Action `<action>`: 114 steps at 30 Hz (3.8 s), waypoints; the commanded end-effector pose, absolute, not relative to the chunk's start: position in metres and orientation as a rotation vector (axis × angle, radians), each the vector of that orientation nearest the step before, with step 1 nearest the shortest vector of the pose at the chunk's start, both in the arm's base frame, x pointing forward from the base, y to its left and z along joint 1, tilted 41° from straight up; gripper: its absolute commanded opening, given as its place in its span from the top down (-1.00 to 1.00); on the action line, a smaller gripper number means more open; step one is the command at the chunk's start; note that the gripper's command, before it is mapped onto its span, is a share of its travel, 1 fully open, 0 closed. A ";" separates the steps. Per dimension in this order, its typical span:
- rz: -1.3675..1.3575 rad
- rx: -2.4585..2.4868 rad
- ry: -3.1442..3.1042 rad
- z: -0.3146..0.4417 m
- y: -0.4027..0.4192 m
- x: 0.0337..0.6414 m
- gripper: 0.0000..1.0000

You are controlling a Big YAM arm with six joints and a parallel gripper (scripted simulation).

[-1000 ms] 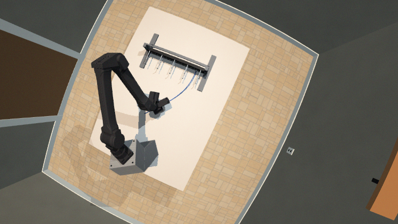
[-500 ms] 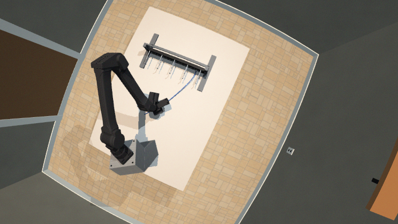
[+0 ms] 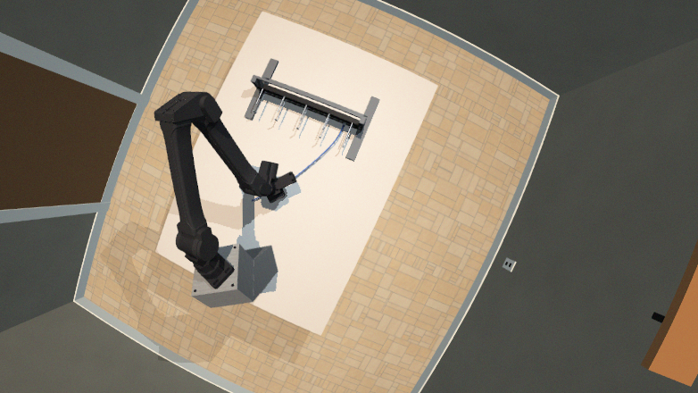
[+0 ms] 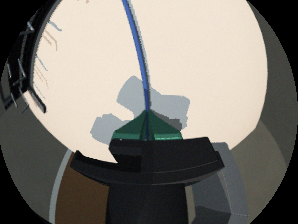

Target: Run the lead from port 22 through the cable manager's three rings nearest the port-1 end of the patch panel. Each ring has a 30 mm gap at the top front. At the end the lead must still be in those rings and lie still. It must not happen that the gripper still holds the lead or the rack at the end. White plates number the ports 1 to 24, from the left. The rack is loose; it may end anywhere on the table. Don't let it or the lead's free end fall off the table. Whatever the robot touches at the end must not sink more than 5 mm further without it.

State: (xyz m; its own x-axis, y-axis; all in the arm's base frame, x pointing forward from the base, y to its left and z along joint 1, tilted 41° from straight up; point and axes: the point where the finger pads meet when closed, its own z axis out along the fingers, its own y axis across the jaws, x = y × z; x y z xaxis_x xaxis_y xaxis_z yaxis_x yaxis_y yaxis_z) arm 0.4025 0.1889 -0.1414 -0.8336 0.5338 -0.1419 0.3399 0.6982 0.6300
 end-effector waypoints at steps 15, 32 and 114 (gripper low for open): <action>0.862 0.706 2.594 -0.124 0.171 0.389 1.00; 0.873 0.722 2.578 -0.119 0.172 0.396 1.00; 1.160 1.748 2.235 0.214 0.287 0.531 1.00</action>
State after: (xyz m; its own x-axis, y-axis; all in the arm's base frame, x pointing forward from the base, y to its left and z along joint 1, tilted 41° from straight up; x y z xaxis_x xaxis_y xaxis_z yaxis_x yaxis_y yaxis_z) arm 0.5245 0.2683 0.1706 -0.2989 0.8834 0.3608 0.8461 0.0705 0.5283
